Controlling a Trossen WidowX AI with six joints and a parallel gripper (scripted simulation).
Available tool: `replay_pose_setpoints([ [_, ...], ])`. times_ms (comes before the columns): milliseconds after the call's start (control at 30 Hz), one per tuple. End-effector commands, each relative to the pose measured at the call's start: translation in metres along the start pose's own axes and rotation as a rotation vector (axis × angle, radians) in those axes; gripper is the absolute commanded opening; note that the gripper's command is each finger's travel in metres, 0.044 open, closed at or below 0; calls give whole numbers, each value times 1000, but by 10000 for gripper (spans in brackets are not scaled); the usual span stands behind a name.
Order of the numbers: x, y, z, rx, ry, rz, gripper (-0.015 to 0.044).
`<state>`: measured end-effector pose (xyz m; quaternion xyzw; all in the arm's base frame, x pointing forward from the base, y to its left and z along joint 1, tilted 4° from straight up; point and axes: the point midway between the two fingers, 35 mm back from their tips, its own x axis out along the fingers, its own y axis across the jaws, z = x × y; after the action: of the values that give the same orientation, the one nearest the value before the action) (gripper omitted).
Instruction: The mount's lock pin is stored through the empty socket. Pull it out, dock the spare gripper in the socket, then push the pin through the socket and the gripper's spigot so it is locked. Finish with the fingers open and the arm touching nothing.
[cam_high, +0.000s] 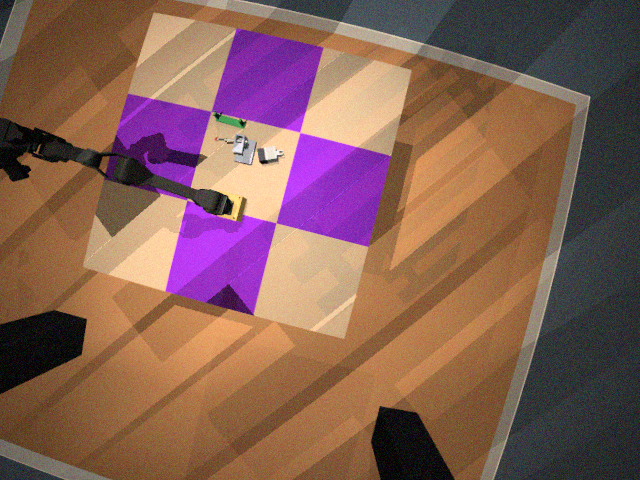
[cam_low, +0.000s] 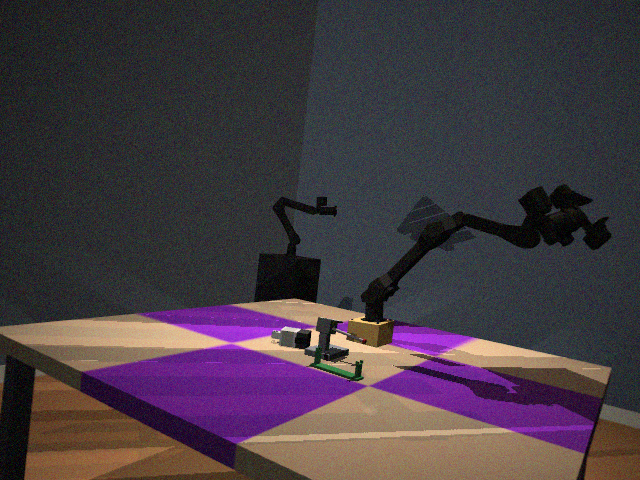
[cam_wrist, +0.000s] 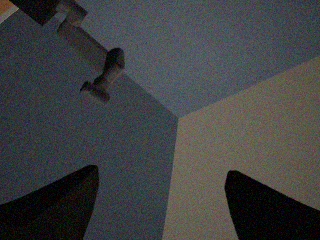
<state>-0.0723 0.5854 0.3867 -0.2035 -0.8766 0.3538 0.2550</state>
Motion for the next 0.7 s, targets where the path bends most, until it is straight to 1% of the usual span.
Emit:
replay_pose_setpoints([
  [0, -39, 23, -33, 143, 121, 146, 300],
  [167, -107, 53, -70, 333, 311, 344, 300],
  [333, -187, 75, -91, 517, 519, 533, 300],
  [500, -272, 87, -94, 697, 740, 712, 300],
  [667, -360, 87, -79, 868, 972, 883, 300],
])
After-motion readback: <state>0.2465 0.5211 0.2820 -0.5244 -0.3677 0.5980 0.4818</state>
